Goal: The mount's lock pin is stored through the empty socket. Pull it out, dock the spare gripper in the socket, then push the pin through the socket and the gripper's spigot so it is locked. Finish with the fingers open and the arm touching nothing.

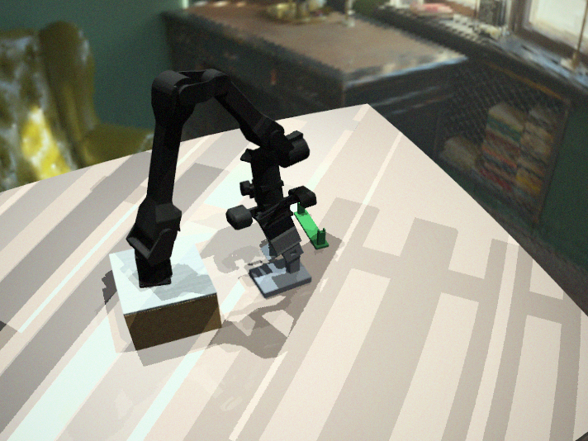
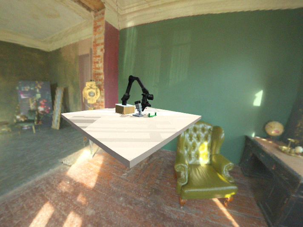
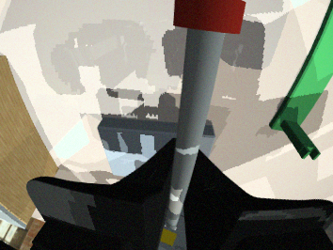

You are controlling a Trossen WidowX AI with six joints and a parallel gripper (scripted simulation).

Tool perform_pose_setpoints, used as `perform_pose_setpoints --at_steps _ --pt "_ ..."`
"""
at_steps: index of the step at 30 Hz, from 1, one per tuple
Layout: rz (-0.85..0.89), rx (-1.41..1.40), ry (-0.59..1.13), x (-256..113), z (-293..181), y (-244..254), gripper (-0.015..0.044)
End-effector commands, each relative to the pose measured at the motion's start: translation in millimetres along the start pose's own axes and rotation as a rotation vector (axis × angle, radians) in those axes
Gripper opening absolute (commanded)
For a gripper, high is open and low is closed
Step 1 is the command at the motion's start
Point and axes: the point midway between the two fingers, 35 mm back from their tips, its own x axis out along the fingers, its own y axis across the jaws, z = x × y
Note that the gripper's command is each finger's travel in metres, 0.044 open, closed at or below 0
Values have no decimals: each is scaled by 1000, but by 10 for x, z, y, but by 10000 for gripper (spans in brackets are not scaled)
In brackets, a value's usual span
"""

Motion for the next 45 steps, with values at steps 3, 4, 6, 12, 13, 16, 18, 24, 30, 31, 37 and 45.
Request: perform_pose_setpoints --at_steps 3,4,6,12,13,16,18,24,30,31,37,45 --pt "-1 -5 4 14 -42 9 0" --pt "-1 -5 4 15 -47 9 0" --pt "-2 -5 4 19 -64 10 0" --pt "-3 -5 4 28 -97 10 0" --pt "-4 -4 4 31 -106 10 0" --pt "-4 -4 4 35 -122 11 0" --pt "-5 -4 4 39 -139 11 0" --pt "-6 -4 4 46 -164 11 0" --pt "-6 2 1 39 -148 3 157" --pt "-6 2 1 39 -148 3 184" --pt "-6 2 1 30 -144 3 200" --pt "8 -7 1 -137 -58 42 200"
